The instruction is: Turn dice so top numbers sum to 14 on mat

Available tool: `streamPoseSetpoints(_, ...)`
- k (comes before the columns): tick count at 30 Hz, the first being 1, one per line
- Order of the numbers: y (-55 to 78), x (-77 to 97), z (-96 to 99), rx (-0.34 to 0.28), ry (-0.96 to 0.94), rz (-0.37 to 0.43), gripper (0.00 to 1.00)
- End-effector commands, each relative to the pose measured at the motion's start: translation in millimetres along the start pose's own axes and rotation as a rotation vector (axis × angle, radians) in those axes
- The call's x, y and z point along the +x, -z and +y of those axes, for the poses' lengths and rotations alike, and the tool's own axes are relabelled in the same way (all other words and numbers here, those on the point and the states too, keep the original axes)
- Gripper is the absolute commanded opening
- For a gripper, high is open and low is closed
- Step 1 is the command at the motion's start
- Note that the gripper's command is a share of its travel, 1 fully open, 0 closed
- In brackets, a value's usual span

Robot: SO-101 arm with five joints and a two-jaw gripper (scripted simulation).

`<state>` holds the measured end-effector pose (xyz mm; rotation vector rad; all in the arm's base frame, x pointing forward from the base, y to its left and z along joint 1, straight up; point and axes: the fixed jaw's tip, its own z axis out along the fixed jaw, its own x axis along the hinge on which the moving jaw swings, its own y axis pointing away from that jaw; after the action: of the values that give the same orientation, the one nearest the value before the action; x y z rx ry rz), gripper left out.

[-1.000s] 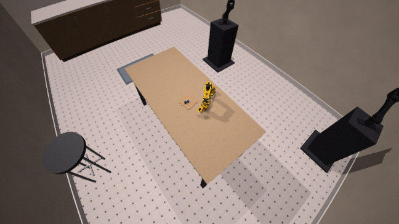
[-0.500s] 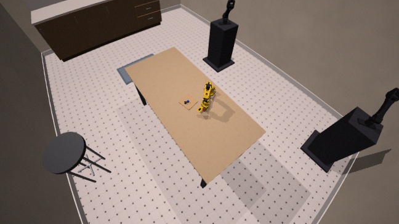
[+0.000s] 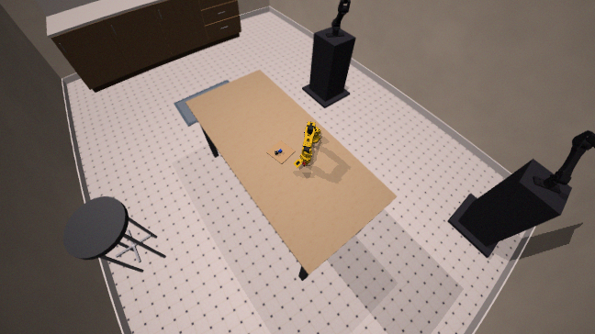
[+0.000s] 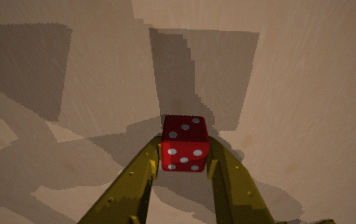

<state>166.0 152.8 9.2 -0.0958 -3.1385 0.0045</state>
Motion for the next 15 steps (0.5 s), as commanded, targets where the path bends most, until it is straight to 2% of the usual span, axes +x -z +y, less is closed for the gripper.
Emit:
streamPoseSetpoints(1,11.9,-6.6,3.4,-0.046,-0.003,-0.046,0.00)
streamPoseSetpoints(8,17.9,-7.0,4.2,-0.046,-0.003,-0.046,0.00)
streamPoseSetpoints(15,37.0,-7.2,5.5,-0.047,-0.003,-0.046,0.00)
